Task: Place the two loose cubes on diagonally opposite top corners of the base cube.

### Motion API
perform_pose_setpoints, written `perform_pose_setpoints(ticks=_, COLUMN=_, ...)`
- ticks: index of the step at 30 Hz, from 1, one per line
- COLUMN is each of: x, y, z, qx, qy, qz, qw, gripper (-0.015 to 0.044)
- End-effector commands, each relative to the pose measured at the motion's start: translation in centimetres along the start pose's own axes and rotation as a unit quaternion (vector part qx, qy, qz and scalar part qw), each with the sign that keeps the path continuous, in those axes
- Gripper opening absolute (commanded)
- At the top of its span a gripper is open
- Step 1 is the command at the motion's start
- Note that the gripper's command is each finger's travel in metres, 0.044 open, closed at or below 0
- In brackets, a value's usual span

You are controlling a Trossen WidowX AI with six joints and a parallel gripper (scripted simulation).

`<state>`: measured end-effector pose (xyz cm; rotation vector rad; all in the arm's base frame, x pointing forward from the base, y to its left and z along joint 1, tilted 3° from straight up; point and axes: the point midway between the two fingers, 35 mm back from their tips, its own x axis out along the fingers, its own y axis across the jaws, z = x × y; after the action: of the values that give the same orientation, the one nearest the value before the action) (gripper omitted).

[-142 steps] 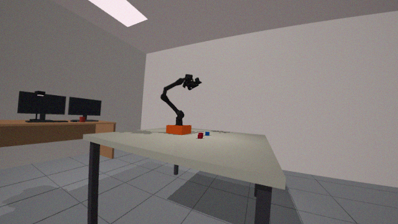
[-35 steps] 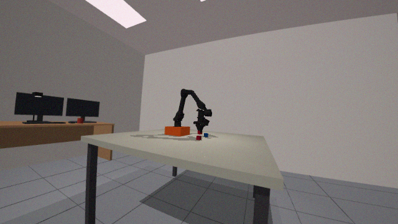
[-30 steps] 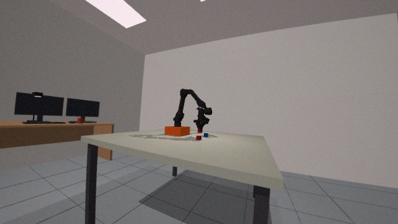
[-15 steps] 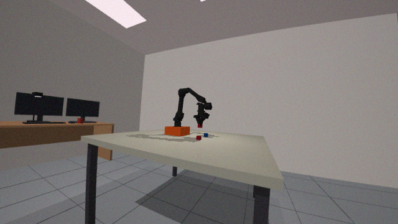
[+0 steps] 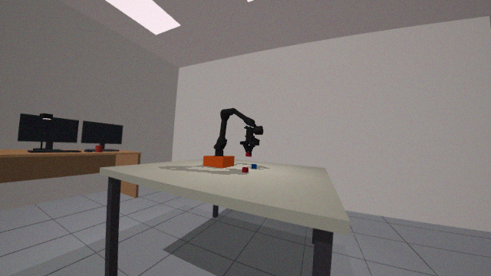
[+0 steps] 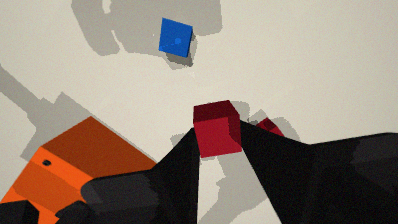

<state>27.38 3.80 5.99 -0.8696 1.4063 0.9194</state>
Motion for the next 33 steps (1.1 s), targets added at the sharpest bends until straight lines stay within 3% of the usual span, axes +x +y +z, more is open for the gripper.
perform_pose_setpoints(ticks=1, x=0.3, y=0.1, z=1.3, qx=-0.023, qy=-0.004, qz=-0.001, qw=1.0, gripper=0.0105)
perform_pose_setpoints(ticks=33, x=3.5, y=3.6, z=10.0, qx=-0.19, qy=-0.008, qz=0.0, qw=0.982, gripper=0.0105)
